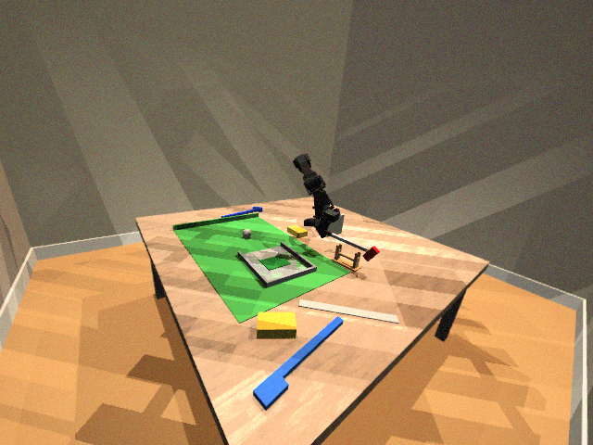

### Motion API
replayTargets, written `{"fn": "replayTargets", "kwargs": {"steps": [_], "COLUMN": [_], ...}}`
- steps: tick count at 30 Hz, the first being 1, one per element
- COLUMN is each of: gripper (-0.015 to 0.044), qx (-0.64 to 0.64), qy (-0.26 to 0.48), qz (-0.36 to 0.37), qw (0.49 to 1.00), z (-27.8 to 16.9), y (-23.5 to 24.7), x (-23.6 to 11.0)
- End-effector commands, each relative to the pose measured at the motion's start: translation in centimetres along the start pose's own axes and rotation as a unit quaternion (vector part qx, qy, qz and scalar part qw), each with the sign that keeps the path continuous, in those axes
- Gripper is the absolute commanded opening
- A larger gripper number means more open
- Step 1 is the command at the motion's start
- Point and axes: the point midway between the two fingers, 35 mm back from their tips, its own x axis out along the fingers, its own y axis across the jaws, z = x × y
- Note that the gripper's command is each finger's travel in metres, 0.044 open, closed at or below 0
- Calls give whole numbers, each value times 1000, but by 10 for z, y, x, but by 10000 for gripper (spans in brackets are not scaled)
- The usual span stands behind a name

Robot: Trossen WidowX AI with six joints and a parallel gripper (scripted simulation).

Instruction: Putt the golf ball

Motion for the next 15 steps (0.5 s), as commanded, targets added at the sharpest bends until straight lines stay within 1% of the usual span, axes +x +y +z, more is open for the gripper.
{"fn": "replayTargets", "kwargs": {"steps": [1,5,8,9,15], "gripper": [0,0,0,0,0], "qx": [4,4,4,2,86], "qy": [-9,-9,-9,-3,0], "qz": [-6,-5,-5,-5,-17], "qw": [1000,1000,1000,1000,996], "z": [8,12,13,10,-22], "y": [-2,2,3,2,-9], "x": [-25,-50,-54,-47,-64]}}
